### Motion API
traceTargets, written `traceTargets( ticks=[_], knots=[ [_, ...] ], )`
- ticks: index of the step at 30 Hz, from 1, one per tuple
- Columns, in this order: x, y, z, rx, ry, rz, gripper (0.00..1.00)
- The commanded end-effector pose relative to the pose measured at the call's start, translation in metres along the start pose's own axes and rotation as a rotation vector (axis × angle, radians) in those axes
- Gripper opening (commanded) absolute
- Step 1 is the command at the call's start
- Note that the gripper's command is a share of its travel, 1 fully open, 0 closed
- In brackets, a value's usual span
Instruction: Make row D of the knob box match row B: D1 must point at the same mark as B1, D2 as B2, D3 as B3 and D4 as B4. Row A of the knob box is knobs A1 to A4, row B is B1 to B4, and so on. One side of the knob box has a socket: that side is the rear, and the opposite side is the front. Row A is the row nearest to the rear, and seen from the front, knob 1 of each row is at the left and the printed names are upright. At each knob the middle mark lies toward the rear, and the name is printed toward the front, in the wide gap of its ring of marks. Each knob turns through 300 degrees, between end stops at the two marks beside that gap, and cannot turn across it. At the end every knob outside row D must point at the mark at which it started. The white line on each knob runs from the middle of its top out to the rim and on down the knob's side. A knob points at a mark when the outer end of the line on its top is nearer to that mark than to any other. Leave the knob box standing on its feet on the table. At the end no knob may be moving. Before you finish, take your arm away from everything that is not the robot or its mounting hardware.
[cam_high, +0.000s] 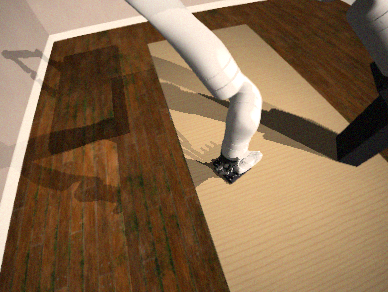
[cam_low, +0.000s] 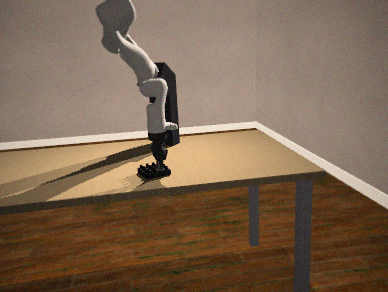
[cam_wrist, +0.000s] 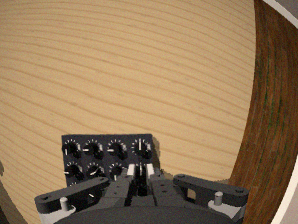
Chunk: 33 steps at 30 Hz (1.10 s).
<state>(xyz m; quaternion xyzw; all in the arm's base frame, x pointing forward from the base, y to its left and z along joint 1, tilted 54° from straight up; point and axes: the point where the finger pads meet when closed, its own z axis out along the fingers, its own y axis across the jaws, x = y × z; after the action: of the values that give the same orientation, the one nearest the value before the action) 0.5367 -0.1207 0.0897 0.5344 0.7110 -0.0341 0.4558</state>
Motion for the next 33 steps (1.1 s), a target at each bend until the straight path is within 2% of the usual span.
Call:
traceTargets(
  ticks=[1, 28, 29, 33],
  knots=[
    [-0.0008, -0.0005, -0.0001, 0.001, 0.0, 0.011, 0.08],
    [-0.0008, -0.0005, -0.0001, 0.001, 0.0, 0.031, 0.08],
    [-0.0008, -0.0005, -0.0001, 0.001, 0.0, 0.031, 0.19],
    [-0.0008, -0.0005, -0.0001, 0.001, 0.0, 0.031, 0.19]
  ],
)
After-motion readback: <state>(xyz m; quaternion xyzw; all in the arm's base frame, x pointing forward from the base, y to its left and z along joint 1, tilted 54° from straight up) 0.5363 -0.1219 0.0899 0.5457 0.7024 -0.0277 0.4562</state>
